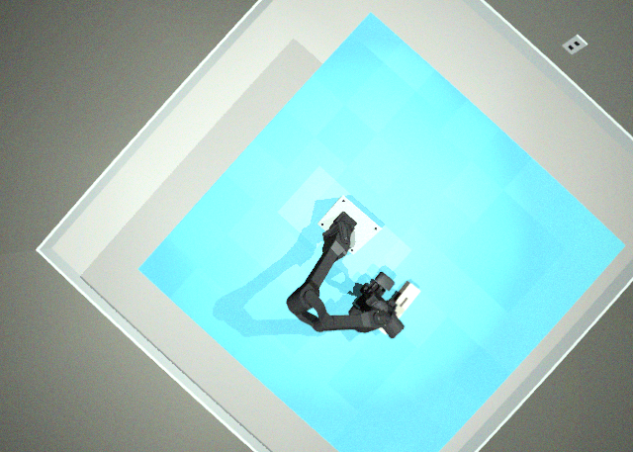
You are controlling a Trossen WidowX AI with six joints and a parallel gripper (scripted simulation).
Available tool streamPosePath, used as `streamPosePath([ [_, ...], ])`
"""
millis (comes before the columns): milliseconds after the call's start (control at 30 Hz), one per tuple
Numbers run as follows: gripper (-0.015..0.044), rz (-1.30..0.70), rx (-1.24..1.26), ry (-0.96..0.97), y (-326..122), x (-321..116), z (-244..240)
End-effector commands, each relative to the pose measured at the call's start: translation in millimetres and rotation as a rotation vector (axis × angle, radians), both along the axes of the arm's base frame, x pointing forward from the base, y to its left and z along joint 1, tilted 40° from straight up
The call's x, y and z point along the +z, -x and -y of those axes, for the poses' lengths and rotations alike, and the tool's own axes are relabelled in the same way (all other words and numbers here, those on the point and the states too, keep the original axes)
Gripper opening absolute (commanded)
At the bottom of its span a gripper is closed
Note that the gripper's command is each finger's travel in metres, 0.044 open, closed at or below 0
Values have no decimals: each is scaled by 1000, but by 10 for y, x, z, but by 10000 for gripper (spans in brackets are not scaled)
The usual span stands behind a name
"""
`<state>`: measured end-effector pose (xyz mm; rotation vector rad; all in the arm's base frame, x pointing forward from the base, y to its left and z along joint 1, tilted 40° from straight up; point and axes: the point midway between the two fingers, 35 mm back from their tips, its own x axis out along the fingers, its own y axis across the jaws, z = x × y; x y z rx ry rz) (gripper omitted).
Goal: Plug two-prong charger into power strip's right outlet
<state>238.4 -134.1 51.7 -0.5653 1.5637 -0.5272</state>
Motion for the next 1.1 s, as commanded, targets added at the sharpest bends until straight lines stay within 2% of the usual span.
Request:
streamPosePath([
  [0,0,-2,6,6,-37,16,13],
  [1067,0,-2,4,13,-400,54,61],
])
